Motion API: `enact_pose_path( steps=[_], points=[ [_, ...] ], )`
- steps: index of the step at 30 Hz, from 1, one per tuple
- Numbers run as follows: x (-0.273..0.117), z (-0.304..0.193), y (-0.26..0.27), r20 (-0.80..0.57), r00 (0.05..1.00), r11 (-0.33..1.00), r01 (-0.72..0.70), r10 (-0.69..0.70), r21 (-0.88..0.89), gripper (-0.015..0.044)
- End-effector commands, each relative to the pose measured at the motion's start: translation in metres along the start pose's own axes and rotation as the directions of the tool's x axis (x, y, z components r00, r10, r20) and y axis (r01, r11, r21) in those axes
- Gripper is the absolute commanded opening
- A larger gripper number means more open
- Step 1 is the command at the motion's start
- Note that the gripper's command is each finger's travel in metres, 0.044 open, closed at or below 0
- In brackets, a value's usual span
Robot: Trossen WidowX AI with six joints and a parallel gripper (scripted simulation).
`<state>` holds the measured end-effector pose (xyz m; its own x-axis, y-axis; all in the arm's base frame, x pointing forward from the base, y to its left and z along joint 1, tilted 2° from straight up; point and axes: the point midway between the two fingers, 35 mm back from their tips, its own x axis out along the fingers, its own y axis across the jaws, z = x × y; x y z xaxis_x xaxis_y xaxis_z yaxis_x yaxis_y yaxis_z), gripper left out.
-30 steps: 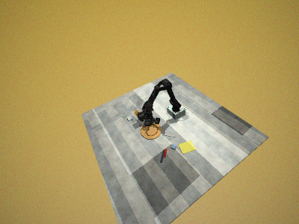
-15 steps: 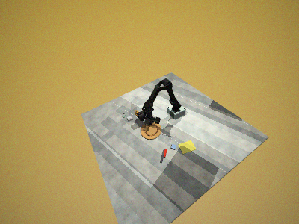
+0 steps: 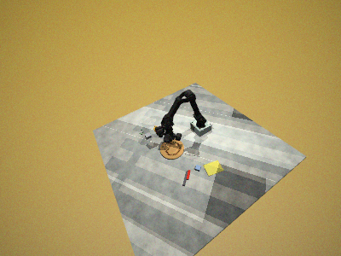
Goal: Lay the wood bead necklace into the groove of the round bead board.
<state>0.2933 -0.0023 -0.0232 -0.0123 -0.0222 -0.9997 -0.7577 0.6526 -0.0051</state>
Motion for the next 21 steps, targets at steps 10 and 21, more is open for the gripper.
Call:
enact_pose_path(
  steps=[10,21],
  points=[
    [0.003,0.001,-0.002,0.003,1.0,1.0,0.004,-0.004,0.0,0.0105],
    [-0.0006,0.0007,-0.002,0.002,1.0,1.0,0.003,-0.003,-0.004,0.0394]
  ],
)
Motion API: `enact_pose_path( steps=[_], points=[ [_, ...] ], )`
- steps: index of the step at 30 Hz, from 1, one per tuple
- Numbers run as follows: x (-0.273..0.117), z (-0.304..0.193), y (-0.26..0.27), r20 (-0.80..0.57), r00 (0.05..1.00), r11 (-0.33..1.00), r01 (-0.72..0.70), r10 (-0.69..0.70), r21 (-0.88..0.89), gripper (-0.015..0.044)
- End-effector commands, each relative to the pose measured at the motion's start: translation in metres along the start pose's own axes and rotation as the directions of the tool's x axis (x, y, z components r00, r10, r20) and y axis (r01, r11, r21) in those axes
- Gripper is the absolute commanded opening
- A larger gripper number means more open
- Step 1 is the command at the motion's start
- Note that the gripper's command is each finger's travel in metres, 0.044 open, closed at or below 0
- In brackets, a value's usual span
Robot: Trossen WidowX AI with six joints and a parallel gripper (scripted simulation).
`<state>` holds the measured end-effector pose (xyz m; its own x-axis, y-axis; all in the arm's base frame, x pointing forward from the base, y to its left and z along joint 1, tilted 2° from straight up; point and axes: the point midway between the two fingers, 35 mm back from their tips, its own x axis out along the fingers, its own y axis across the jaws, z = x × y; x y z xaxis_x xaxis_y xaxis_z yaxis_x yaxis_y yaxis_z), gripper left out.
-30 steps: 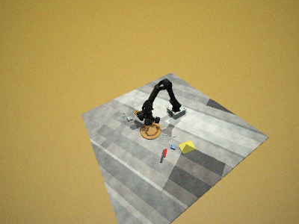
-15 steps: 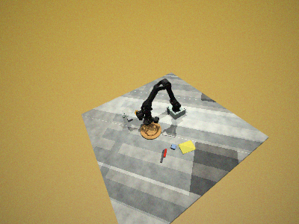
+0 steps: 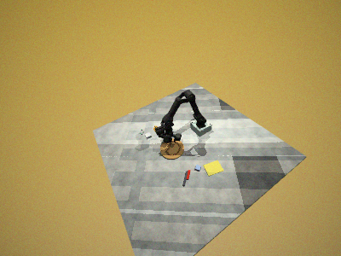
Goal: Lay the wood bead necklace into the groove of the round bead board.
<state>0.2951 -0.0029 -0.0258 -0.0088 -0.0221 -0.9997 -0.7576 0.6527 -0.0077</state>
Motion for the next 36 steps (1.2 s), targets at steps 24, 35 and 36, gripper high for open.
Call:
enact_pose_path(
  steps=[24,35,36],
  points=[
    [-0.004,0.0,0.0,-0.001,1.0,1.0,0.0,0.0,-0.004,0.044],
    [-0.035,0.011,-0.003,0.0,1.0,0.994,0.001,-0.001,-0.112,0.0151],
    [-0.032,0.011,-0.003,0.0,1.0,0.994,0.001,-0.001,-0.112,0.0125]
  ],
)
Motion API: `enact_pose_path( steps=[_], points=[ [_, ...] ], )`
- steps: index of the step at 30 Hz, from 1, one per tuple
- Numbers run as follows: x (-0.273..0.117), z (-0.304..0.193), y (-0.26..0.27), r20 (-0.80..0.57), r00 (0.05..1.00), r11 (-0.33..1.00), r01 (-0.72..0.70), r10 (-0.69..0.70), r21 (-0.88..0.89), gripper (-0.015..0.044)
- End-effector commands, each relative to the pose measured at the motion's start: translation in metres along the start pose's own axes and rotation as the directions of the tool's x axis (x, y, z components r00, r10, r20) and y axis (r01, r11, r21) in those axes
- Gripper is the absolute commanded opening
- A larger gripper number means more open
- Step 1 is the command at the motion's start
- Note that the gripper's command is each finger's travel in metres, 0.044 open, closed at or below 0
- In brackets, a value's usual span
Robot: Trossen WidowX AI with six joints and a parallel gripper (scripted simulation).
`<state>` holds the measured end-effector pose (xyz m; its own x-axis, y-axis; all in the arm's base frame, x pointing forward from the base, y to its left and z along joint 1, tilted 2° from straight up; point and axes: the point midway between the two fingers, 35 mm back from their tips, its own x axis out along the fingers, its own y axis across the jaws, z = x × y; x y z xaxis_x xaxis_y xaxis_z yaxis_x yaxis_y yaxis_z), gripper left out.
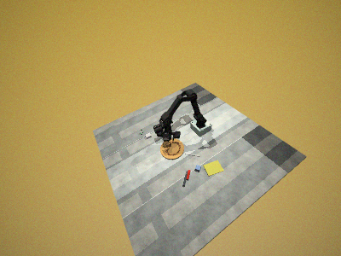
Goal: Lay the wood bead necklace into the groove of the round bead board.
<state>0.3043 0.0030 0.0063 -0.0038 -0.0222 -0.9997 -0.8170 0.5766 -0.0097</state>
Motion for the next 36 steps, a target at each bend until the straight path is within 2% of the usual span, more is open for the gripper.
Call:
enact_pose_path(
  steps=[1,34,36],
  points=[
    [0.005,0.001,0.0,-0.003,1.0,1.0,-0.003,0.003,-0.016,0.012],
    [0.036,0.001,0.0,-0.003,1.0,1.0,-0.004,0.004,-0.016,0.012],
    [0.034,0.002,-0.001,0.0,1.0,1.0,0.0,0.0,-0.011,0.0067]
  ],
)
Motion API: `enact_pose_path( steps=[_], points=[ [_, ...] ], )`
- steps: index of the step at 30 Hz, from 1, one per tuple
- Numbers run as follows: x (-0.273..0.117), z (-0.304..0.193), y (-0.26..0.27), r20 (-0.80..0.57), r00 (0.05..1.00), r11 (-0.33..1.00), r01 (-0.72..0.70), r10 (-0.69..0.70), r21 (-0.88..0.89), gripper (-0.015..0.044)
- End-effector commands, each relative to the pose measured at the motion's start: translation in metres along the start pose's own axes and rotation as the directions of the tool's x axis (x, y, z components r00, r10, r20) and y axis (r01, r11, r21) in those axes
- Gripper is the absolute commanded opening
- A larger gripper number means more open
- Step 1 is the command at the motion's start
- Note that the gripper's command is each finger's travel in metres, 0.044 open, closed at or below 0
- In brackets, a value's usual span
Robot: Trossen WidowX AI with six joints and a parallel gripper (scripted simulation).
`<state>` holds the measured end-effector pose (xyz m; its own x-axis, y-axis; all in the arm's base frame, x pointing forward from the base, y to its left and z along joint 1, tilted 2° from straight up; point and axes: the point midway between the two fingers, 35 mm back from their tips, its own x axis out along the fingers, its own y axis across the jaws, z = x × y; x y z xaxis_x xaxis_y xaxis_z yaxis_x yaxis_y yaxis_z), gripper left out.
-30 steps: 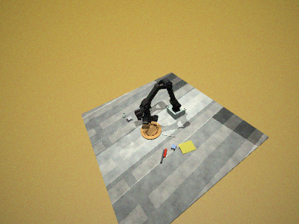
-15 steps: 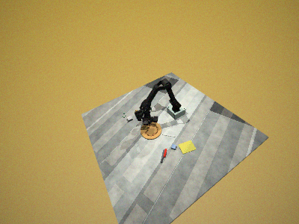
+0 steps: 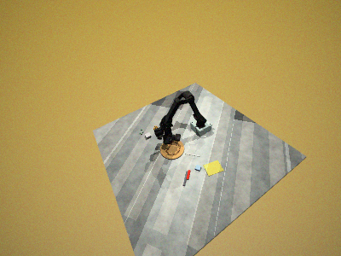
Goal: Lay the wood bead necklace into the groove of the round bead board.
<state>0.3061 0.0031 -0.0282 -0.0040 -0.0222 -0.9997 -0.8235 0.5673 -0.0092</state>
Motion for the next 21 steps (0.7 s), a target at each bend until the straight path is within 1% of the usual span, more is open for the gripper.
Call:
enact_pose_path(
  steps=[1,3,21],
  points=[
    [-0.0002,0.0001,-0.0001,0.0,1.0,1.0,0.0,0.0,0.0,0.0041],
    [-0.0002,0.0001,-0.0001,0.0,1.0,1.0,0.0,0.0,0.0,0.0],
    [-0.0002,0.0001,-0.0001,0.0,1.0,1.0,0.0,0.0,0.0,0.0]
  ],
)
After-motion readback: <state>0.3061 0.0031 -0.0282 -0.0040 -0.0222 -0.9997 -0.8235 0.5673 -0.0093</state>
